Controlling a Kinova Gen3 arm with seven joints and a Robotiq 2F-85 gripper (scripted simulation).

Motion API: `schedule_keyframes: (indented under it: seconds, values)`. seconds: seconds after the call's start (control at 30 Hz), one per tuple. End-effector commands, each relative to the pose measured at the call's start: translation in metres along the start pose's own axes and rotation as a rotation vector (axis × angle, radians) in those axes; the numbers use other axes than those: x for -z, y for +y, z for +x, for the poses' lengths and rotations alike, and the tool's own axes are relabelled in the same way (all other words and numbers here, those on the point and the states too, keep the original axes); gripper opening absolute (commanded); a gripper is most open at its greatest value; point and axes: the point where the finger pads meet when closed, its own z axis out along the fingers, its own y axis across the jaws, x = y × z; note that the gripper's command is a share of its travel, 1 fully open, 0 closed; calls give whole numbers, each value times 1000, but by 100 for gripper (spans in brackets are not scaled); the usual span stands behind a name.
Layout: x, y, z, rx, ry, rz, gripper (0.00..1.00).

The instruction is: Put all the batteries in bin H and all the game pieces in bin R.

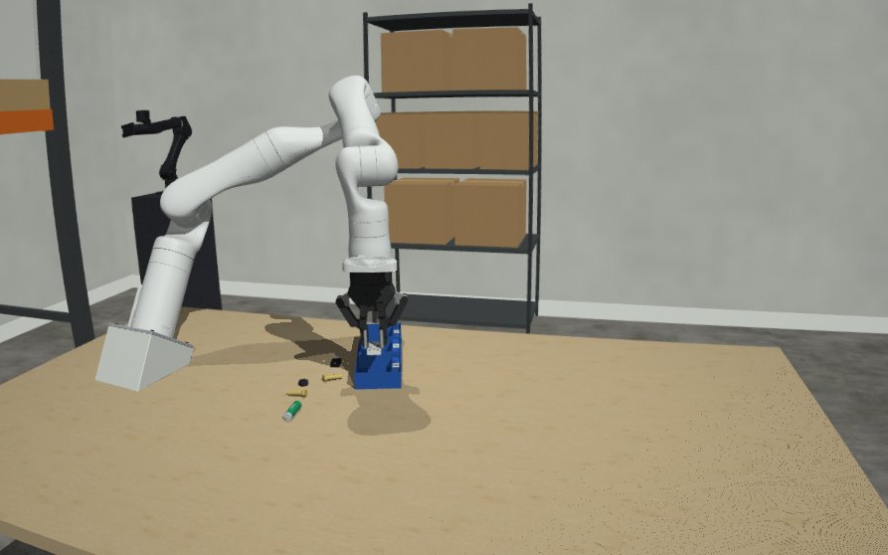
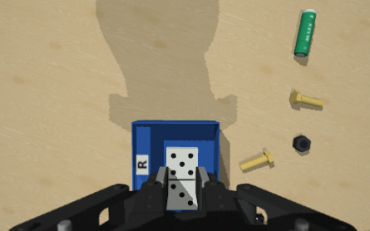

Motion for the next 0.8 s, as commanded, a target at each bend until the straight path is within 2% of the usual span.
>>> schedule_keyframes:
  seconds: [0.0,0.77]
  values:
    - [2,4,0,8,-3,-5,21]
    - [-43,2,0,6,1,1,21]
